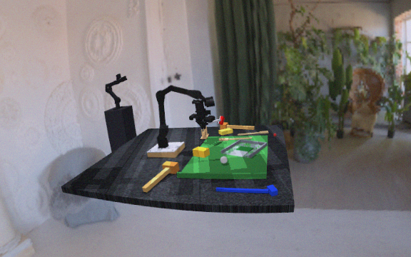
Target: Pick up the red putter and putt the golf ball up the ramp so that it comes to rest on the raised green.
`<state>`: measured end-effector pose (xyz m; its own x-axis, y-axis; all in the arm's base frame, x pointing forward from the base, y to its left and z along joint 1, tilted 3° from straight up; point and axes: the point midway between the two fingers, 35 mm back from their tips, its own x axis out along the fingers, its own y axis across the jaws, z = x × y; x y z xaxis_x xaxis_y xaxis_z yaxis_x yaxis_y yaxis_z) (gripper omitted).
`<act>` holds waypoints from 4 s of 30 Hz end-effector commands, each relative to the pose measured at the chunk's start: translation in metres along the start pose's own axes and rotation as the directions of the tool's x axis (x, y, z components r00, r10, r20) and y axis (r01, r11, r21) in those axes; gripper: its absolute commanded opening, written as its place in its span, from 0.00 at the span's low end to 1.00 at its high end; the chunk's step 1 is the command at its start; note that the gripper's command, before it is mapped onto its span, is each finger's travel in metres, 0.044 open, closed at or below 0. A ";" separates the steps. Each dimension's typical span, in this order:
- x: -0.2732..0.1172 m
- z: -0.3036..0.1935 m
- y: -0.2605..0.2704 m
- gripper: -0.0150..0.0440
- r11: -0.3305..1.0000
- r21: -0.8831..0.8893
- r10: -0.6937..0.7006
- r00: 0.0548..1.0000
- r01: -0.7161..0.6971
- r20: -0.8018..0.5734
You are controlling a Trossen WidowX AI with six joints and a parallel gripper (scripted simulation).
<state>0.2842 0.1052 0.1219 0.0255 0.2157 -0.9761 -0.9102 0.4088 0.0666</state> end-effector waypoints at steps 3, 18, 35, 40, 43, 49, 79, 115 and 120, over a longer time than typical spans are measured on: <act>-0.010 -0.023 -0.024 0.25 0.984 0.177 -0.033 0.999 0.035 -0.012; -0.031 -0.097 -0.067 0.25 0.795 0.597 -0.074 0.994 0.106 -0.078; -0.056 -0.192 -0.086 0.25 0.379 0.909 -0.076 0.985 0.172 -0.155; -0.063 -0.220 -0.086 0.25 0.230 0.956 -0.069 0.982 0.185 -0.173; -0.067 -0.236 -0.084 0.25 0.137 0.972 -0.064 0.981 0.190 -0.183; -0.074 -0.267 -0.079 0.25 -0.026 0.979 -0.048 0.978 0.204 -0.205; -0.018 -0.280 -0.081 0.25 -0.031 0.978 -0.047 0.977 0.204 -0.206; -0.010 -0.308 -0.080 0.25 -0.029 0.979 -0.041 0.978 0.203 -0.204; 0.001 -0.249 -0.089 0.25 -0.030 0.979 -0.045 0.979 0.200 -0.201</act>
<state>0.2425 -0.1855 0.0627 -0.0244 0.0077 -0.9997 0.4624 0.8867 -0.0045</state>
